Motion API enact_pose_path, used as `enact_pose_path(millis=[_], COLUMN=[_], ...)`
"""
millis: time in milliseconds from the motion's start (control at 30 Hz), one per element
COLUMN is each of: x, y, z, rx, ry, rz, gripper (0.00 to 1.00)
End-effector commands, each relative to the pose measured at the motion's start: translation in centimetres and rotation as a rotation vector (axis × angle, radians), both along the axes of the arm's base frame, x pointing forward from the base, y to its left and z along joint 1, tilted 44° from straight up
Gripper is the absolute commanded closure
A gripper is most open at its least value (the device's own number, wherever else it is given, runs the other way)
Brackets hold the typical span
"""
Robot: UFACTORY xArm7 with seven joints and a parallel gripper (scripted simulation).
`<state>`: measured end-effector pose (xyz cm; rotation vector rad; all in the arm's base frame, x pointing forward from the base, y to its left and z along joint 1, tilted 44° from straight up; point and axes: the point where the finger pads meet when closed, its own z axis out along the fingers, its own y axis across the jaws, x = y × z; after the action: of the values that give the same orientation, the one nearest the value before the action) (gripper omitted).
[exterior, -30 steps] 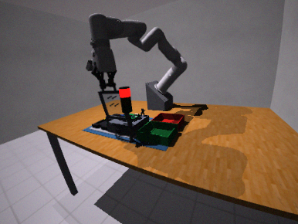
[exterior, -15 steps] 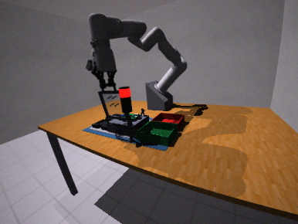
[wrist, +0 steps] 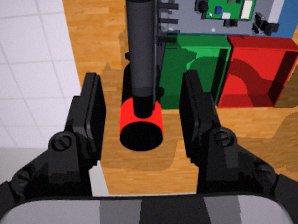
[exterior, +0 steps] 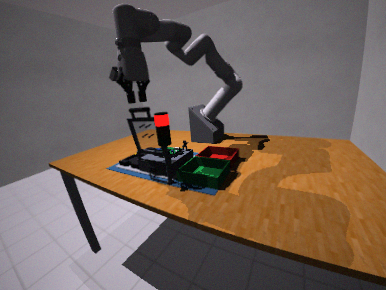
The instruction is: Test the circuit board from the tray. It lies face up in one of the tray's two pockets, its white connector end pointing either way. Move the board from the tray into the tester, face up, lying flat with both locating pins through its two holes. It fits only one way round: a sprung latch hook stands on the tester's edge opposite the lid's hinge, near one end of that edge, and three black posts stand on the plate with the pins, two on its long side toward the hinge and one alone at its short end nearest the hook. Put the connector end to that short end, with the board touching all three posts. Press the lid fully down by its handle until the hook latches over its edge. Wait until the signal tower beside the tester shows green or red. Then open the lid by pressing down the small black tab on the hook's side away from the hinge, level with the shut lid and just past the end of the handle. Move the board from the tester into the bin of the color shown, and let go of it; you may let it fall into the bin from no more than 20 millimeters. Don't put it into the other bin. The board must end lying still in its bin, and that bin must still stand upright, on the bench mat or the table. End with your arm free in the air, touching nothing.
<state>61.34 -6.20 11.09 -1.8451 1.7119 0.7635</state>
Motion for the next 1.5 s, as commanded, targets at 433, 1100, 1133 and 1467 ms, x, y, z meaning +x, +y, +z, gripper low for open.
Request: enact_pose_path(millis=[433,1100,1133,1467], x=[0.2,-2.8,-3.4,-8.9], y=[-1.3,-1.6,-1.6,-2.0], z=[1.3,1.4,1.4,1.4], rx=[-0.001,-0.001,-0.001,-0.001], ry=[-0.002,-0.002,-0.002,-0.002], rz=[-0.002,-0.002,-0.002,-0.002], gripper=[0.00,0.00,0.00,0.00])
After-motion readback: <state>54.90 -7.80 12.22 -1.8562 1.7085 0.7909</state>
